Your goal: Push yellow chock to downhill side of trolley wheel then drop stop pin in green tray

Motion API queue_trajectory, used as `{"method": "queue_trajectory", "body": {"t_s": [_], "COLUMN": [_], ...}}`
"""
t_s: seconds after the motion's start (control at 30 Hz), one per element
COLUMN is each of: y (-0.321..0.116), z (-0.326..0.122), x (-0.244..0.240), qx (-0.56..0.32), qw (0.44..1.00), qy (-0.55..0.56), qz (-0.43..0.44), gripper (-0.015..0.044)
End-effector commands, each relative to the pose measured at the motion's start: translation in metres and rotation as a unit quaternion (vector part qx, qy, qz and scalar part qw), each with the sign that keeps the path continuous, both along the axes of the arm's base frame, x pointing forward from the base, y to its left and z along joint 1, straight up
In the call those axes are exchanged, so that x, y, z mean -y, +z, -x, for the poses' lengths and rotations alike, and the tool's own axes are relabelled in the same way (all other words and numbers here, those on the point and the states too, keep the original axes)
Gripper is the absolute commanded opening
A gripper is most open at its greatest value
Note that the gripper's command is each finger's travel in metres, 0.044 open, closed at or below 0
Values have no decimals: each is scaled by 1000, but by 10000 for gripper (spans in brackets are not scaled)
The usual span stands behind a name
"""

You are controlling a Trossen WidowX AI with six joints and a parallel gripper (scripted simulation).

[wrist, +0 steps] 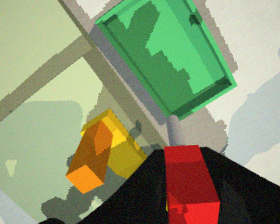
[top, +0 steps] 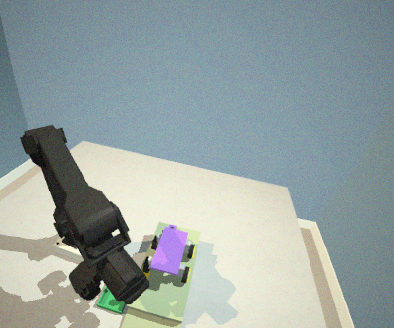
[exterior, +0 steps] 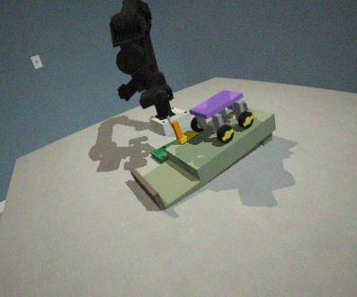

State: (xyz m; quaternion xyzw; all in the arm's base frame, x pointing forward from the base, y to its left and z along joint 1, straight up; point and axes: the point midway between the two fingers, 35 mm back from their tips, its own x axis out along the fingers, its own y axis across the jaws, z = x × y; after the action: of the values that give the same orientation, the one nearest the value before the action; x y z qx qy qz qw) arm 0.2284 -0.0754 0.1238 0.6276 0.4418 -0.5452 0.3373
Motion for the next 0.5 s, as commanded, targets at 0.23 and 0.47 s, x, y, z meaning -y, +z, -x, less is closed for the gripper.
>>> {"method": "queue_trajectory", "body": {"t_s": [0.23,0.47], "y": [1,2], "z": [0,0], "x": [-2,-3], "qx": [-21,-33], "qw": [987,963], "qy": [-158,-262], "qz": [30,46], "gripper": [0,0]}}
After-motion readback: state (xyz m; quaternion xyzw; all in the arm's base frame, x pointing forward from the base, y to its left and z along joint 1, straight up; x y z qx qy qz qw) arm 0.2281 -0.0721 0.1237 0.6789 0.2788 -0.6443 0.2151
